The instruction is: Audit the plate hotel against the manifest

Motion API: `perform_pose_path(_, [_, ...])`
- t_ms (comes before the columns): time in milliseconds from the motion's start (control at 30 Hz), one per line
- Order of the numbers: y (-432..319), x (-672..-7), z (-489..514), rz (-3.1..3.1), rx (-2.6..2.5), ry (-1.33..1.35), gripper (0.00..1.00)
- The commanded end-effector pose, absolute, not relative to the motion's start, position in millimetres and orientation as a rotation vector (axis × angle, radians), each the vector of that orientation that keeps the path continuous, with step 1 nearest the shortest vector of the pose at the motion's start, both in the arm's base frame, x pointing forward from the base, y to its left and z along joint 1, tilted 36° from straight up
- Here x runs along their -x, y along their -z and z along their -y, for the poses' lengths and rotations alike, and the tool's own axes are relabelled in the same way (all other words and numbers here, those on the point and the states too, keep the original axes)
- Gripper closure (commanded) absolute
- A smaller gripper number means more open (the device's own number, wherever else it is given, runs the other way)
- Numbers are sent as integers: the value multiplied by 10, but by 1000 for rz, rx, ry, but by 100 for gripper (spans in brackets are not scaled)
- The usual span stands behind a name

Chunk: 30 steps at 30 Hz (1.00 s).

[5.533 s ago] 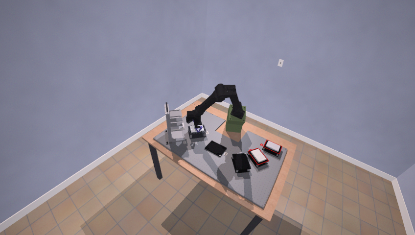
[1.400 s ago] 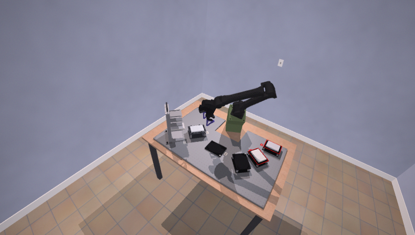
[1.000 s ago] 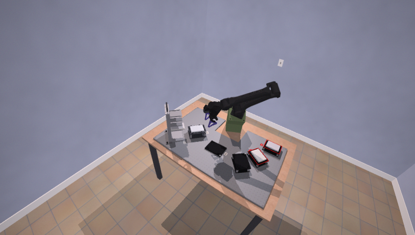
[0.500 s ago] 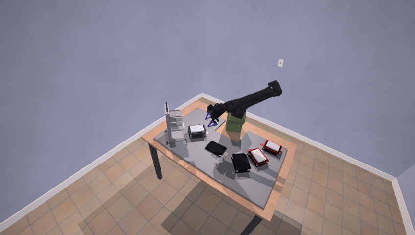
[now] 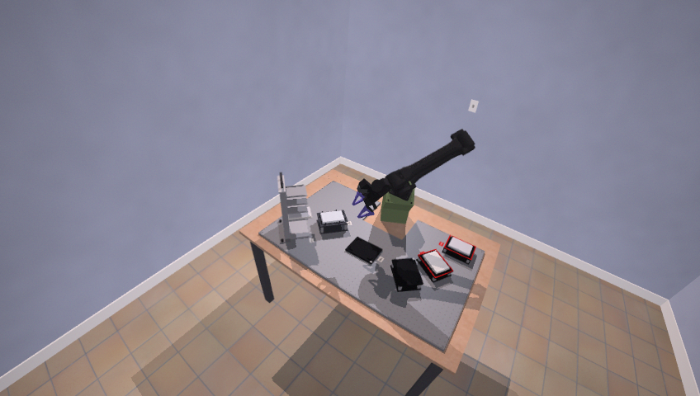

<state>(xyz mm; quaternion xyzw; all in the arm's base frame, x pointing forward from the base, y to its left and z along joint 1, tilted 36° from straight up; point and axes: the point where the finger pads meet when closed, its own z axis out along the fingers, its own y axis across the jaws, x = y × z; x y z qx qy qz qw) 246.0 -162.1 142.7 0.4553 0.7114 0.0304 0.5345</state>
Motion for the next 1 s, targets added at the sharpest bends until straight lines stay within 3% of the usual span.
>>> perform_pose_path(0, [-1604, -2515, 1516, -1667, -1079, -104, 0])
perform_pose_path(967, [-1947, -2486, 703, -1640, -1085, -137, 0])
